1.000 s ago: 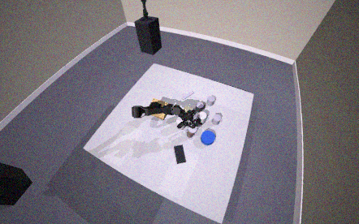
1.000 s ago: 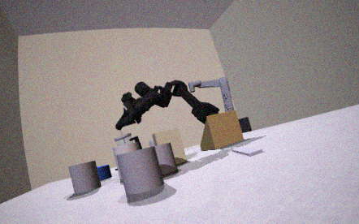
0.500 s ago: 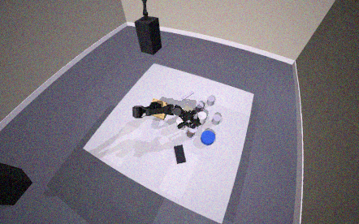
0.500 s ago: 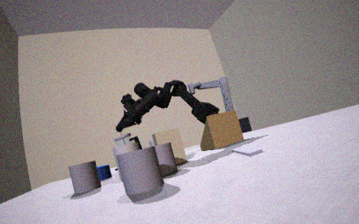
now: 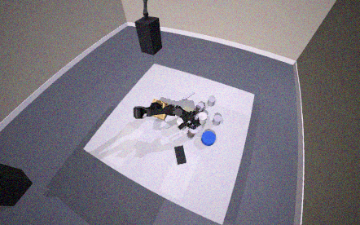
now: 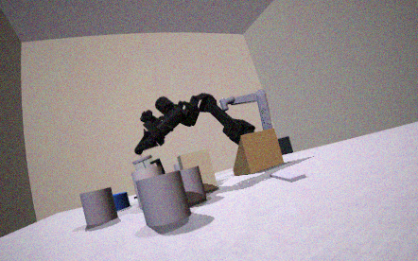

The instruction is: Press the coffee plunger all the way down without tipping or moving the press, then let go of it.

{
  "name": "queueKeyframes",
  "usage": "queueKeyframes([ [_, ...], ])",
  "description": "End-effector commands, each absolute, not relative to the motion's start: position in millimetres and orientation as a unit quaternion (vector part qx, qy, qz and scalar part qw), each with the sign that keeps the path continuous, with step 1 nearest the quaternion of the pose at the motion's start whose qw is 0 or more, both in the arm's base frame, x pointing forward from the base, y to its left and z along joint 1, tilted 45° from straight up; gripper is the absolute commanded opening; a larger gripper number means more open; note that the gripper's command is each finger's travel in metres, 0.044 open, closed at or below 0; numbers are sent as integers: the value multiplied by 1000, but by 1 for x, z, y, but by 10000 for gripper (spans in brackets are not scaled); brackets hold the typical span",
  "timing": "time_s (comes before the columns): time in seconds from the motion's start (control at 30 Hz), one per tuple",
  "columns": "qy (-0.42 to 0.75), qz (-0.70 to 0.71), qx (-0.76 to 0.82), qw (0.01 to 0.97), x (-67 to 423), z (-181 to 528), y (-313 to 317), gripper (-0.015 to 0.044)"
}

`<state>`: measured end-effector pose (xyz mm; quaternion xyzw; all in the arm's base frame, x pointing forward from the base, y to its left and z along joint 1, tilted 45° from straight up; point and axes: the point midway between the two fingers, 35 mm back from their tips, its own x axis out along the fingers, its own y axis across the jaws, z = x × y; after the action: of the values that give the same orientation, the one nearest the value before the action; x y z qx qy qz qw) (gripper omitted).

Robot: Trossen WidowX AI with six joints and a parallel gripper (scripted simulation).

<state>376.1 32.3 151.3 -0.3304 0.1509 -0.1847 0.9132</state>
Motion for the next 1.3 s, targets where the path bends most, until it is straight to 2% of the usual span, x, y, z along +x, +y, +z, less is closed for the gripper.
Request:
queueKeyframes([
  [0.0,157,-189,-334,910,376,148,29,117],
  [0.63,152,-186,-331,912,377,151,32,117],
  [1.03,152,-186,-331,912,377,151,32,432],
  [1.27,157,-185,-331,912,372,164,48,440],
])
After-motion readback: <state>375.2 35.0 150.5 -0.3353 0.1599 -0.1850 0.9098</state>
